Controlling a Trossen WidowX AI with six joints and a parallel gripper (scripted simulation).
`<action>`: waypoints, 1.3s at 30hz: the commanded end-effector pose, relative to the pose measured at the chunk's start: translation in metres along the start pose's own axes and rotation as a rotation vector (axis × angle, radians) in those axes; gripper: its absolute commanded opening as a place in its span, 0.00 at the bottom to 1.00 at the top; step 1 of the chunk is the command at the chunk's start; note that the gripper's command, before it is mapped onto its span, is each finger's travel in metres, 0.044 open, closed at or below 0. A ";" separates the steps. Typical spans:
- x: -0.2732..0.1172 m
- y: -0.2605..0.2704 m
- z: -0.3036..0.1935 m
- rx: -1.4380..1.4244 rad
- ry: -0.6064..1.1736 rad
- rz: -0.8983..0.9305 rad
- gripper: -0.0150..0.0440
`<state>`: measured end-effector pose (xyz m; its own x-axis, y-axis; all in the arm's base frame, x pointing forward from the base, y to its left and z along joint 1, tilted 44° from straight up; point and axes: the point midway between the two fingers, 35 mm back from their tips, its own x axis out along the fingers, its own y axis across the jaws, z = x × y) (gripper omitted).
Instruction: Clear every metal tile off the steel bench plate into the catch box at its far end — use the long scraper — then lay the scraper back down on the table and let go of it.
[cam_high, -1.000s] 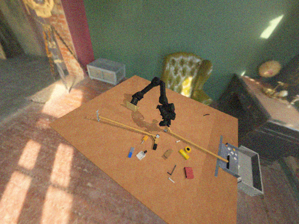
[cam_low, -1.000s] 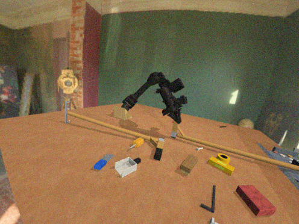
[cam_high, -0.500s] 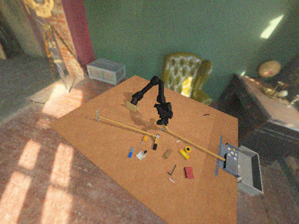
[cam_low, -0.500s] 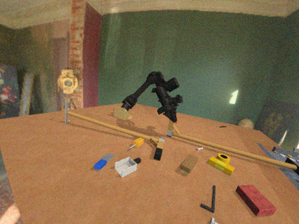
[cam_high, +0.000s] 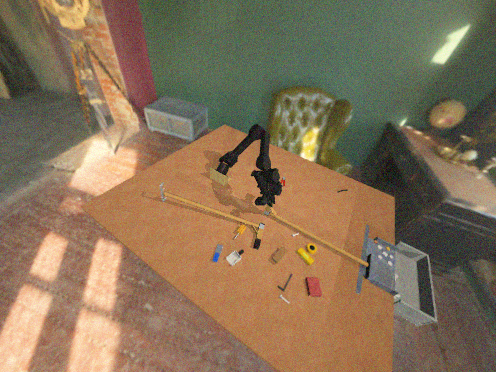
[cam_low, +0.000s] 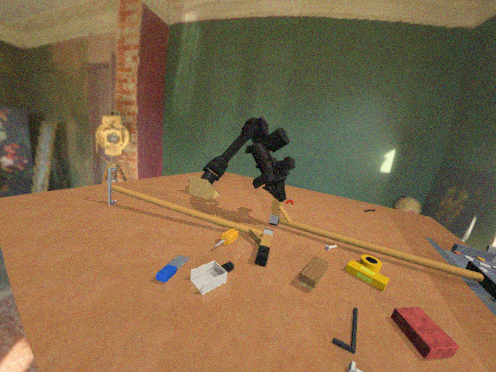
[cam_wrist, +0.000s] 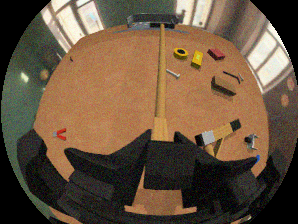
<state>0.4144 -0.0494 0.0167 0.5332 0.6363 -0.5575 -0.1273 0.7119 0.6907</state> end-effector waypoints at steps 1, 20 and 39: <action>-0.008 0.003 0.000 -0.017 -0.017 0.001 0.25; -0.024 0.007 -0.027 -0.014 -0.021 0.003 0.25; -0.037 0.015 -0.054 -0.012 -0.027 0.005 0.25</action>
<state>0.3512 -0.0453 0.0167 0.5414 0.6353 -0.5508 -0.1240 0.7082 0.6950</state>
